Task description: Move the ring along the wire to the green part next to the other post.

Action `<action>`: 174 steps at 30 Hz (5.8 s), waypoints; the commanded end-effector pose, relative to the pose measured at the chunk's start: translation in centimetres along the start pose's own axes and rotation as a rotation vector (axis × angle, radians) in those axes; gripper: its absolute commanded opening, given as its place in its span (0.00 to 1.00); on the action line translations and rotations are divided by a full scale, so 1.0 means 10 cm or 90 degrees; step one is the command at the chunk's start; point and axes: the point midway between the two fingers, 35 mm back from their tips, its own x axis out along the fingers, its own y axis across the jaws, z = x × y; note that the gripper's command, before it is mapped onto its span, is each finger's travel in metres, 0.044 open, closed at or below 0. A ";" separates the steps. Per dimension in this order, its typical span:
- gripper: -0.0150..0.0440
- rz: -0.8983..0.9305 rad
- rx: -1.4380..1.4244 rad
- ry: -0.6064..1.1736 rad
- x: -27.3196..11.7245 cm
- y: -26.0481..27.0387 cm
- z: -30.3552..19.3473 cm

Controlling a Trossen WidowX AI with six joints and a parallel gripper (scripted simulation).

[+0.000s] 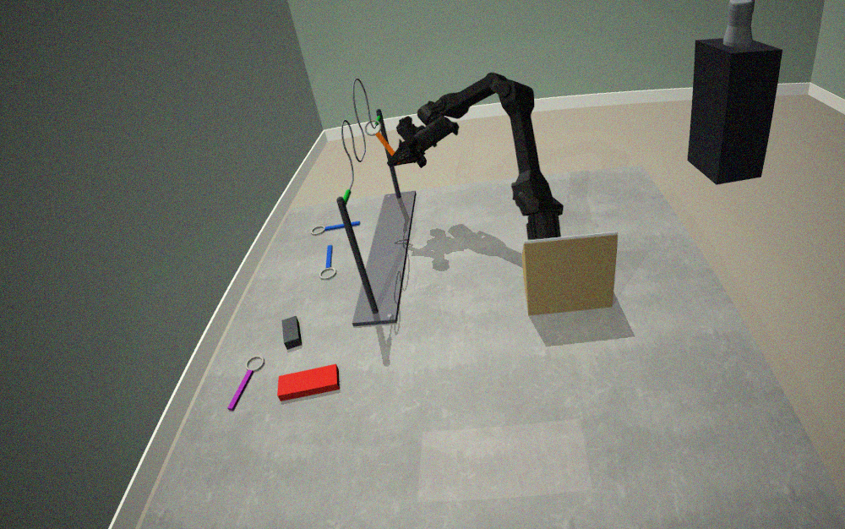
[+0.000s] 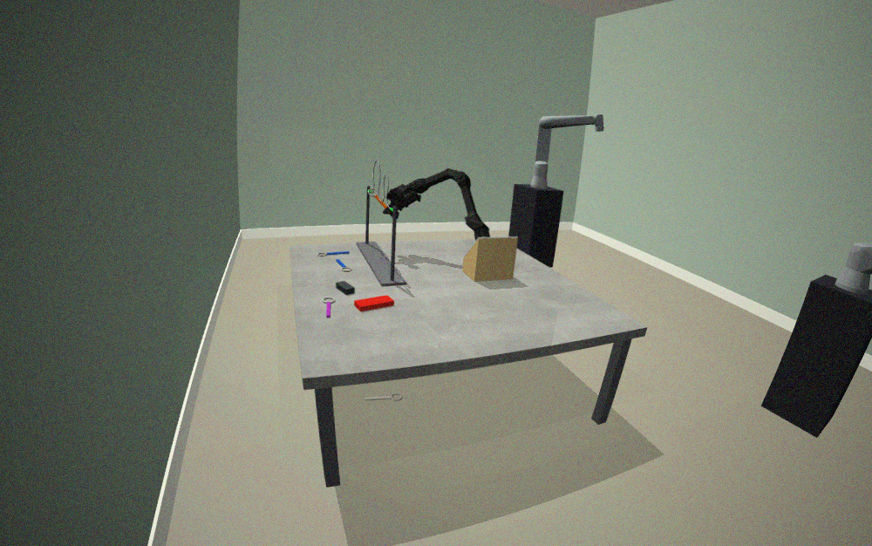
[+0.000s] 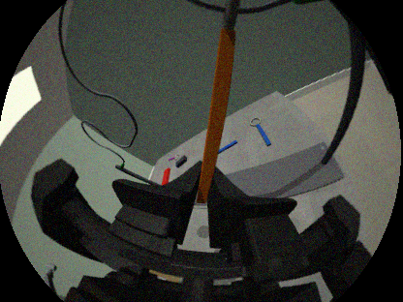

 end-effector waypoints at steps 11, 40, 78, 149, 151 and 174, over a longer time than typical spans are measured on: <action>0.00 0.096 0.162 -0.002 -0.04 0.45 0.06; 0.00 0.243 0.433 0.000 -0.23 1.06 0.38; 0.00 0.352 0.641 0.009 -0.51 1.40 0.87; 0.00 0.076 0.203 0.007 -0.46 1.25 0.79; 0.00 0.067 0.189 0.007 -0.46 1.25 0.79; 0.00 -0.041 0.025 0.000 -0.44 1.15 0.77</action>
